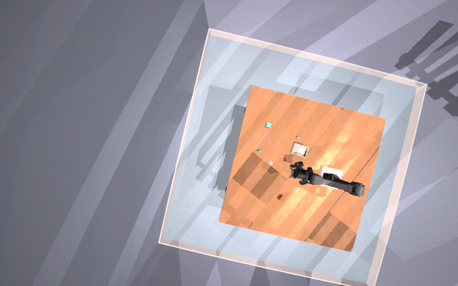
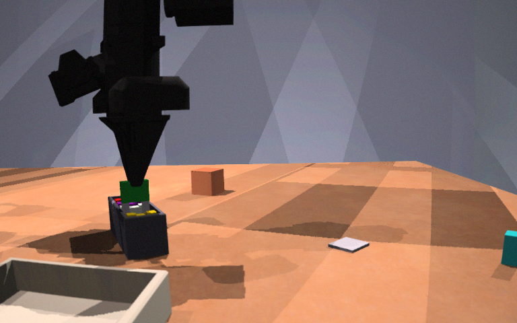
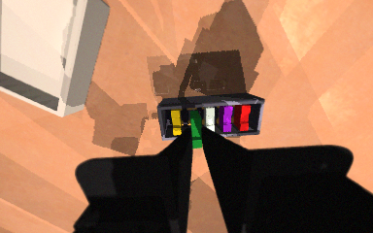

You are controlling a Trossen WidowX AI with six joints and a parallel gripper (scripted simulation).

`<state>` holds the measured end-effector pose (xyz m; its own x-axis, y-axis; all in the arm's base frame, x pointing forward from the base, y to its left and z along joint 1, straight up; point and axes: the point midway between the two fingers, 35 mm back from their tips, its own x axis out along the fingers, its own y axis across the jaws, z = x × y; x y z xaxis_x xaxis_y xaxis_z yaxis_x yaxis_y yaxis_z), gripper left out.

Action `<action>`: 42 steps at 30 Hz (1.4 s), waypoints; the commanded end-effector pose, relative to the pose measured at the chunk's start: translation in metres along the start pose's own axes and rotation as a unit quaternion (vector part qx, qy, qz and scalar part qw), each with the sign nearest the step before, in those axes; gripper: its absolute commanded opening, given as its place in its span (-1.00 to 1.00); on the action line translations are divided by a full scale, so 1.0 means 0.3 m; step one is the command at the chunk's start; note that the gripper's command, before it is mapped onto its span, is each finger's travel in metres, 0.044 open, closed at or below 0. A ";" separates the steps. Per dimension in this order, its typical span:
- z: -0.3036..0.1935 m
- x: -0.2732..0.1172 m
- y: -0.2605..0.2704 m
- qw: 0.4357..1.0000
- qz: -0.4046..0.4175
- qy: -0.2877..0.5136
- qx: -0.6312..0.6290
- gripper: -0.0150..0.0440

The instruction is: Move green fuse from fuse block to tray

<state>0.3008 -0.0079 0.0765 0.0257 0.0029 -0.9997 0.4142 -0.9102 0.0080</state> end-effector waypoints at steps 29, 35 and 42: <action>-0.001 -0.102 0.003 1.000 0.004 0.000 0.001 -0.49; 0.005 -0.106 0.027 1.000 0.004 0.000 0.001 -0.49; 0.045 -0.109 0.146 1.000 0.005 0.000 0.001 -0.49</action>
<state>0.3041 -0.0401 0.1073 0.0266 -0.0006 -0.9996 0.4114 -0.9114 0.0115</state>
